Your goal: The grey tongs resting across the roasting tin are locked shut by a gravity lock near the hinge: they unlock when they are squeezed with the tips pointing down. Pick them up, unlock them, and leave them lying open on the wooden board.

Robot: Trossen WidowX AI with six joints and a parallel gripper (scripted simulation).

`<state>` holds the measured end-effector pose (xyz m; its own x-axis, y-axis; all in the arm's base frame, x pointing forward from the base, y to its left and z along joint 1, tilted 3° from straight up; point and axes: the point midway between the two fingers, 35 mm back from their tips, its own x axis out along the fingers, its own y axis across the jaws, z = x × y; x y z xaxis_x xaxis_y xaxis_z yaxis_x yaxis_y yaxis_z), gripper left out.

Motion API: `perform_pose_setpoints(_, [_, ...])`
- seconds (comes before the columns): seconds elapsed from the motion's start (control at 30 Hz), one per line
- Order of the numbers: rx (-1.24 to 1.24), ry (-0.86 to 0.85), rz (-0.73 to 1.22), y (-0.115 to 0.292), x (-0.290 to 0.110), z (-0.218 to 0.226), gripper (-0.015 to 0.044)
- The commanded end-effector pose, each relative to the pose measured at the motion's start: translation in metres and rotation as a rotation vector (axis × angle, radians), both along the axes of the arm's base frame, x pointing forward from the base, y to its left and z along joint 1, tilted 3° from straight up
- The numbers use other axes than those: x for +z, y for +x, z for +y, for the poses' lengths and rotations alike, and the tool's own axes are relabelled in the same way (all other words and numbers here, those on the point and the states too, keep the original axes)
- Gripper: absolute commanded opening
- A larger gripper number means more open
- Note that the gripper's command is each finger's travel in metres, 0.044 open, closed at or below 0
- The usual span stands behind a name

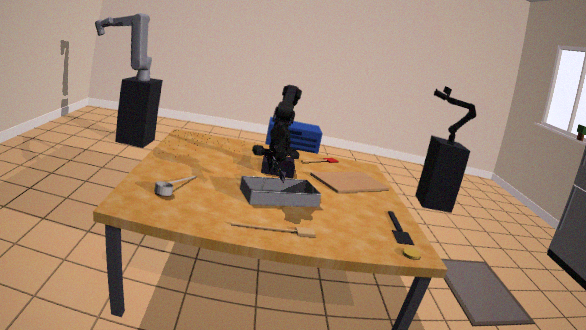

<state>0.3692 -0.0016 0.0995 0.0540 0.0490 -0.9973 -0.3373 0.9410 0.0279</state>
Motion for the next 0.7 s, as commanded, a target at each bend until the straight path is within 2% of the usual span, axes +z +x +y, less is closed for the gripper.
perform_pose_setpoints(0.0, [0.011,0.0,0.0,0.0,0.0,0.004,-0.015])
perform_pose_setpoints(0.67, [0.376,-0.017,-0.016,-0.01,0.005,0.122,-0.015])
